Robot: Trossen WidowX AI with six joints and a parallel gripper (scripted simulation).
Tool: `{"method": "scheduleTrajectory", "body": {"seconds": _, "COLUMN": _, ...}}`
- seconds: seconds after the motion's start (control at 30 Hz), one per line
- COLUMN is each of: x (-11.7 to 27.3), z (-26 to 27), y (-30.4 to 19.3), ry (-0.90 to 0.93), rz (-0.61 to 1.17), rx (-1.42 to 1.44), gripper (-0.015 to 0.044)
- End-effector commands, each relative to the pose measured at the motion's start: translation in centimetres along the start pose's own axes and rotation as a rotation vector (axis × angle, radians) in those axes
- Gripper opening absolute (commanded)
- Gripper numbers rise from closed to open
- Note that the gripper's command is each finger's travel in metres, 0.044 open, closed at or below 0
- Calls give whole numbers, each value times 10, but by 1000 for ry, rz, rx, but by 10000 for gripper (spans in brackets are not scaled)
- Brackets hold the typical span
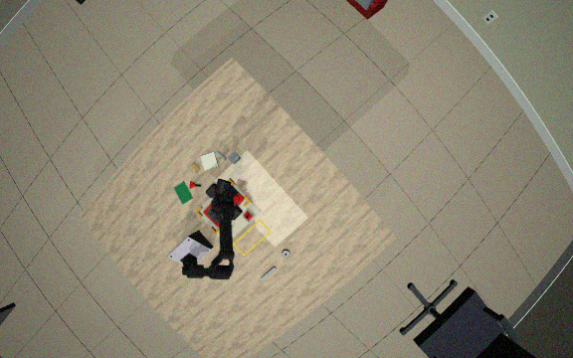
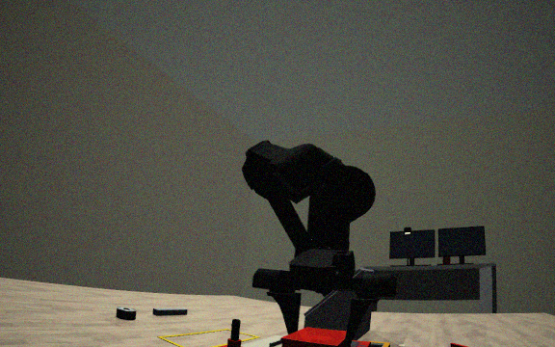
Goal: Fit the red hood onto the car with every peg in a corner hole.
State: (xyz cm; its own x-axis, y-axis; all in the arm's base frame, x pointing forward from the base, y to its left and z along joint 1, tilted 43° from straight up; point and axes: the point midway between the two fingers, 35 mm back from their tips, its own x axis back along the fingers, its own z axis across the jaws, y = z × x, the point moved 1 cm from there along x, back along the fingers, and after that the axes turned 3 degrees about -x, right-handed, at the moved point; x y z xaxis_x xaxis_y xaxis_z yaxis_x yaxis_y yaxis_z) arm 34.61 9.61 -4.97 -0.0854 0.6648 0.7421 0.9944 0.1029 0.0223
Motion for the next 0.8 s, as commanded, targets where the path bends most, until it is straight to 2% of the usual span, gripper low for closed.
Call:
{"method": "scheduleTrajectory", "body": {"seconds": 0.0, "x": -2, "z": 0, "y": 0, "ry": -4, "rz": -2, "rx": 3, "gripper": 0}}
{"method": "scheduleTrajectory", "body": {"seconds": 0.43, "x": -4, "z": 0, "y": 0, "ry": 0, "rz": 0, "rx": 0, "gripper": 0}}
{"method": "scheduleTrajectory", "body": {"seconds": 0.77, "x": -4, "z": 0, "y": 0, "ry": -1, "rz": 0, "rx": 1, "gripper": 263}}
